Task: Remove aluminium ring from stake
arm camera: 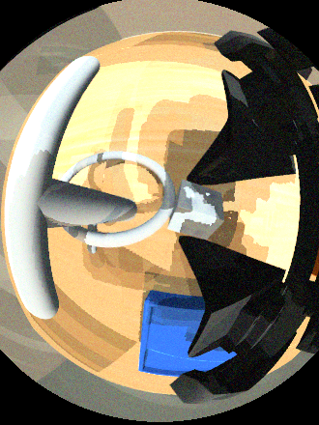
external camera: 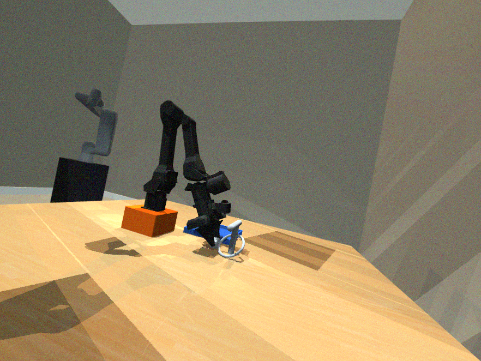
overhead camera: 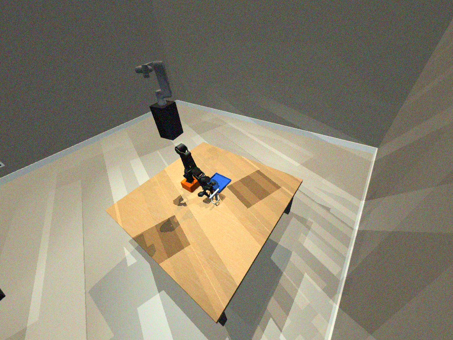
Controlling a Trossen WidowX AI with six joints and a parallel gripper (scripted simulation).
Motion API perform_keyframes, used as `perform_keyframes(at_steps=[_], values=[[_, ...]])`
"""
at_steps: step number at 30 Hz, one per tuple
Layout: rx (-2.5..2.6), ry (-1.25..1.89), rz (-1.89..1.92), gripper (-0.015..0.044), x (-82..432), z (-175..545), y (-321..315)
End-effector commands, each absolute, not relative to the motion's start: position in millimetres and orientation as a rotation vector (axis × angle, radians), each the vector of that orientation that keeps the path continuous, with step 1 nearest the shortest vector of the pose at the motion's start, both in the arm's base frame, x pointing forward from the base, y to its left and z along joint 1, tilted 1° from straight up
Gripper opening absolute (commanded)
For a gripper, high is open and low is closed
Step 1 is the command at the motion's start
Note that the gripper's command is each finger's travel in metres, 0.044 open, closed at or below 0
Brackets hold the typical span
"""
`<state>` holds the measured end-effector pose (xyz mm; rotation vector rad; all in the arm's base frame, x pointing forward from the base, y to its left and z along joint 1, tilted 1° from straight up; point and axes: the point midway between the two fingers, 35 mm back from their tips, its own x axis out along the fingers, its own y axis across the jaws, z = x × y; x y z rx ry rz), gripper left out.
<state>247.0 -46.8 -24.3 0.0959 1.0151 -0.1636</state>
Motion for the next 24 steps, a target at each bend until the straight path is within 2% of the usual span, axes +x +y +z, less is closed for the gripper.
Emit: perform_keyframes(at_steps=[1,15,24], values=[[0.096,1.015,-0.164,0.01,247,-24,-47],[0.096,1.015,-0.164,0.0,247,-24,-47],[0.093,1.018,-0.164,0.0,247,-12,-47]])
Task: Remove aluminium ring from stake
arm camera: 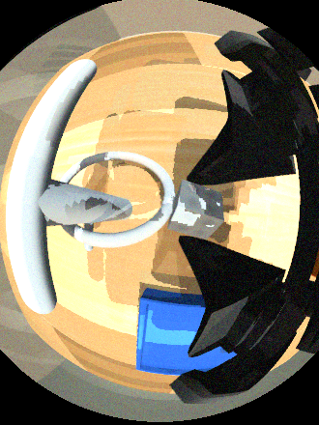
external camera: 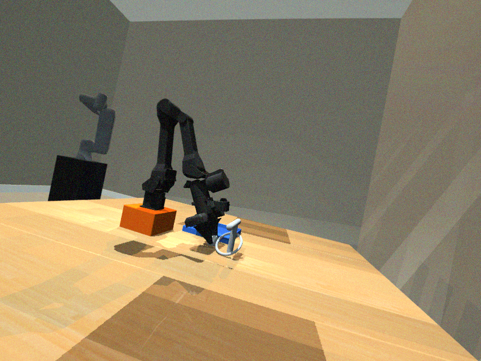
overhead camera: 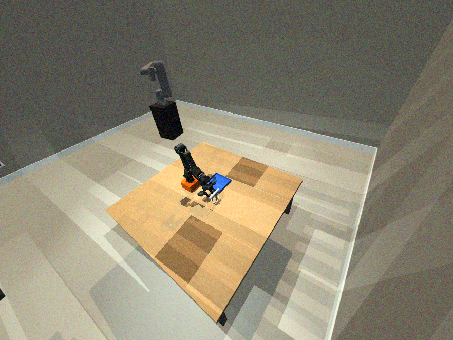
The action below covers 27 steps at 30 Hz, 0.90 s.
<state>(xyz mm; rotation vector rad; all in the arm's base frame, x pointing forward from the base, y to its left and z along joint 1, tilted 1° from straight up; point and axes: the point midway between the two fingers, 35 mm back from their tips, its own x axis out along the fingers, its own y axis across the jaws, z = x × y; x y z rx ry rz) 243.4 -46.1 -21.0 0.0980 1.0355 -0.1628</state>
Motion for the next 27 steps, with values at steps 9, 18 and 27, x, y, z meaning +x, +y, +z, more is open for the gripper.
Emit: perform_keyframes(at_steps=[9,18,27], values=[[0.091,1.02,-0.165,0.0,247,-2,-47],[0.091,1.062,-0.17,0.0,249,-1,-45],[0.085,1.146,-0.183,0.0,253,4,-40]])
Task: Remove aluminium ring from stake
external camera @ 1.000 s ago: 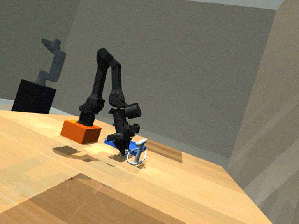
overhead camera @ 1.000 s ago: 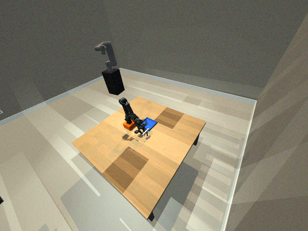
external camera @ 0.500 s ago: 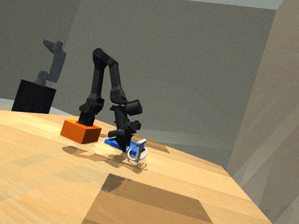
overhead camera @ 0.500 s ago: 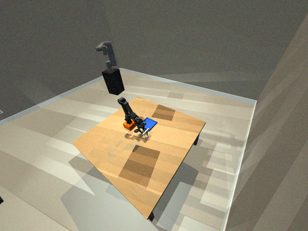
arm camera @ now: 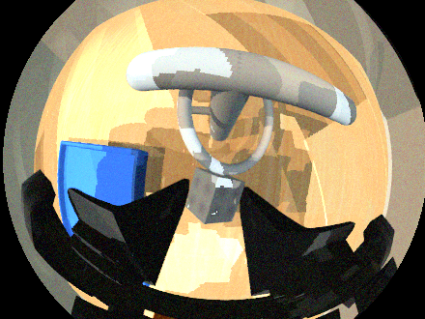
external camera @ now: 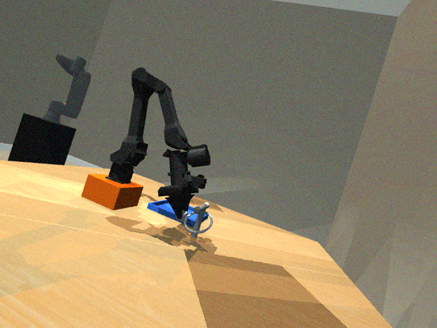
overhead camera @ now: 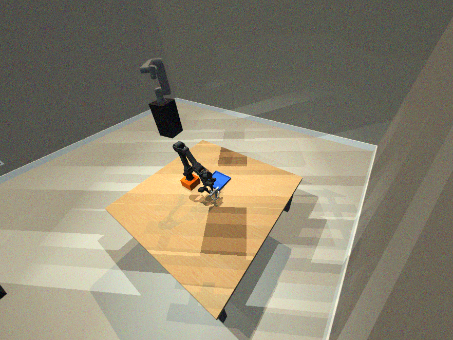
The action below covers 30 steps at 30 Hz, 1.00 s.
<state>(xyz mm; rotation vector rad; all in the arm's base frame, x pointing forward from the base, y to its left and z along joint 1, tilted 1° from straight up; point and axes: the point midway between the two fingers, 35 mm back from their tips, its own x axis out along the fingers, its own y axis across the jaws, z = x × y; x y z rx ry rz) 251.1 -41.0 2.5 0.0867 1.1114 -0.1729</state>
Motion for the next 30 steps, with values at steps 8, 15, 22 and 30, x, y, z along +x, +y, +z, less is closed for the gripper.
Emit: perform_keyframes(at_steps=[8,15,22,30], values=[[0.073,1.217,-0.197,0.0,256,10,-35],[0.057,1.276,-0.211,0.0,258,15,-30],[0.037,1.333,-0.227,0.0,259,22,-26],[0.001,1.36,-0.256,0.0,260,28,-19]])
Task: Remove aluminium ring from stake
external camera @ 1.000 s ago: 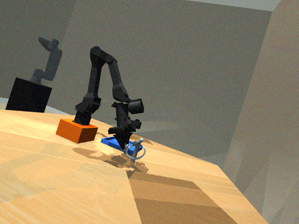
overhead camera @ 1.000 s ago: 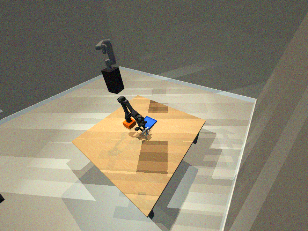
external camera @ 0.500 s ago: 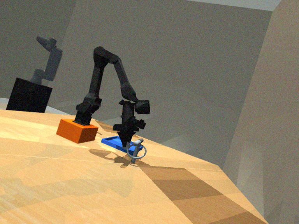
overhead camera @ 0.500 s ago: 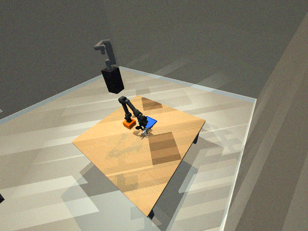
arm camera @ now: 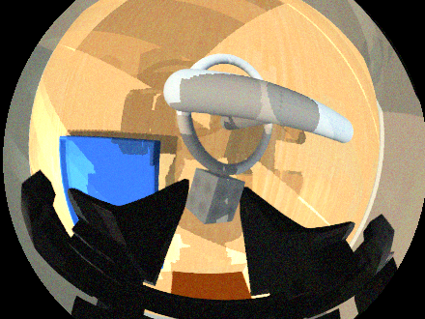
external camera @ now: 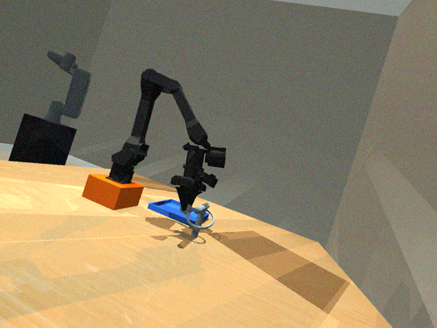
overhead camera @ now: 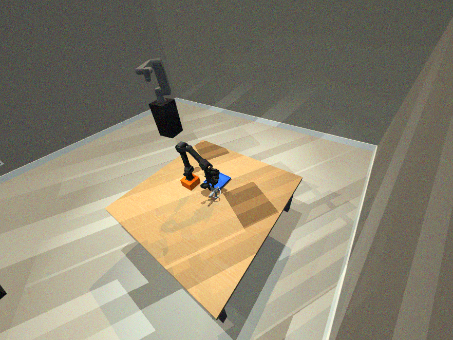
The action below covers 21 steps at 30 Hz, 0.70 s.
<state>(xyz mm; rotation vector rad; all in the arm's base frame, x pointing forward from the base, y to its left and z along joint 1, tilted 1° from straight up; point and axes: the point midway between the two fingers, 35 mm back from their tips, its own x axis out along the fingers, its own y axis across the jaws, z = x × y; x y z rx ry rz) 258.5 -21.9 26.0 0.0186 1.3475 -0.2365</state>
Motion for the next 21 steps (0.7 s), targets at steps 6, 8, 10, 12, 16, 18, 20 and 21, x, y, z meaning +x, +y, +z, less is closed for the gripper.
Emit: perform_keyframes(at_steps=[6,8,10,12,16,18,20,21], values=[[-0.03,1.352,-0.278,0.0,259.6,31.8,-13.9],[-0.028,1.352,-0.276,0.0,259.7,32.5,-13.3],[-0.023,1.352,-0.272,0.0,259.8,34.1,-12.0],[-0.019,1.352,-0.268,0.0,259.9,35.7,-10.8],[-0.017,1.352,-0.266,0.0,259.9,36.3,-10.4],[-0.017,1.352,-0.266,0.0,259.9,36.4,-10.3],[-0.017,1.352,-0.266,0.0,260.0,37.7,-9.6],[-0.017,1.352,-0.266,0.0,260.0,38.8,-9.1]])
